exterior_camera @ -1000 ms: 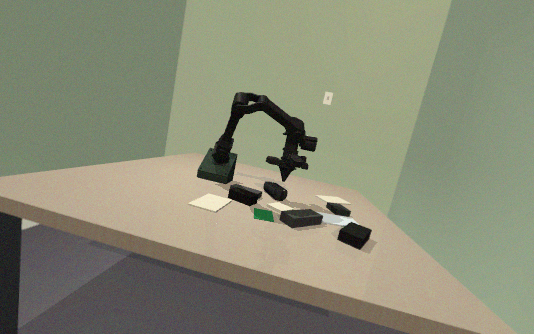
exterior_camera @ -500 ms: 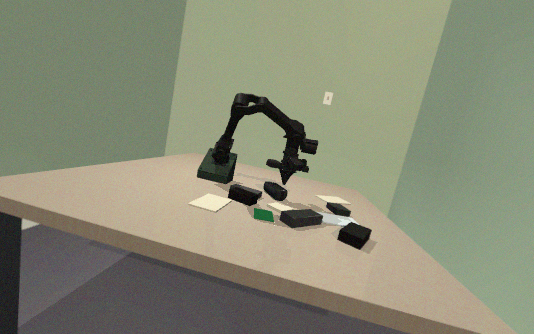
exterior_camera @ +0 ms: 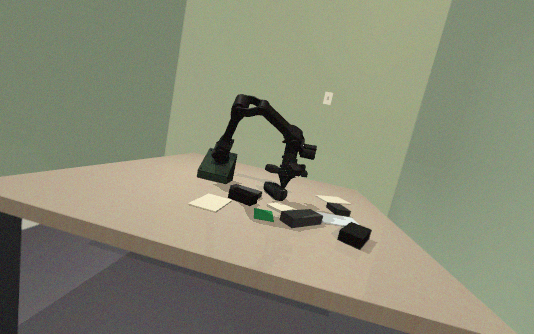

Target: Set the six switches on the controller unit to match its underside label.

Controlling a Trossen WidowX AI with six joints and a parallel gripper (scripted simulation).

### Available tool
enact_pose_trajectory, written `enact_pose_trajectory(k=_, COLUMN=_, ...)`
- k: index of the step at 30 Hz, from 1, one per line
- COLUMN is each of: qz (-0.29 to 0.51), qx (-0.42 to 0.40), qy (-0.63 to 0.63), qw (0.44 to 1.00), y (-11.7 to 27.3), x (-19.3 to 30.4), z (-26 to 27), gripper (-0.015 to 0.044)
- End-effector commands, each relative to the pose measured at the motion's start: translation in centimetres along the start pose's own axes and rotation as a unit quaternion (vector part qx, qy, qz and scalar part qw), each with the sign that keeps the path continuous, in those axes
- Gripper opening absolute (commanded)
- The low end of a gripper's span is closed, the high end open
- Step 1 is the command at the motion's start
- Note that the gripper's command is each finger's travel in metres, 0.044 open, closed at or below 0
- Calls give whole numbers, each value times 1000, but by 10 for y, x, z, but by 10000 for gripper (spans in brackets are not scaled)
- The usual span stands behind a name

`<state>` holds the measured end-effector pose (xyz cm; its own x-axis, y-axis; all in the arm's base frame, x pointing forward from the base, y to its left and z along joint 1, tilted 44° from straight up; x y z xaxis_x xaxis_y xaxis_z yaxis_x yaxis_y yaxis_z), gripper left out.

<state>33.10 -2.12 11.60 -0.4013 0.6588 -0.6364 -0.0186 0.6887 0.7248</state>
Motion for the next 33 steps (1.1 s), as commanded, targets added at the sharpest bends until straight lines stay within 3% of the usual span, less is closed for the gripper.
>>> enact_pose_trajectory(k=1, qz=-2, qx=2, qy=3, qw=1000, y=-7, x=0, z=-1, gripper=0)
enact_pose_trajectory(k=25, qz=-3, qx=2, qy=3, qw=1000, y=-9, x=0, z=-1, gripper=0)
enact_pose_trajectory(k=30, qz=-1, qx=1, qy=3, qw=1000, y=33, x=0, z=0, gripper=0)
enact_pose_trajectory(k=33, qz=-2, qx=2, qy=3, qw=1000, y=35, x=0, z=0, gripper=0)
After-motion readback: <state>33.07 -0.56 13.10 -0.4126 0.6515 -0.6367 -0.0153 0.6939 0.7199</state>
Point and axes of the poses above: the point midway between the two fingers, 35 mm back from their tips, its own y axis back along the fingers, its own z axis across the jaws, x = y × z, the point moved 8 cm from there along y, back along the fingers, and after that the axes turned 6 degrees about -y, right-handed, at the moved point
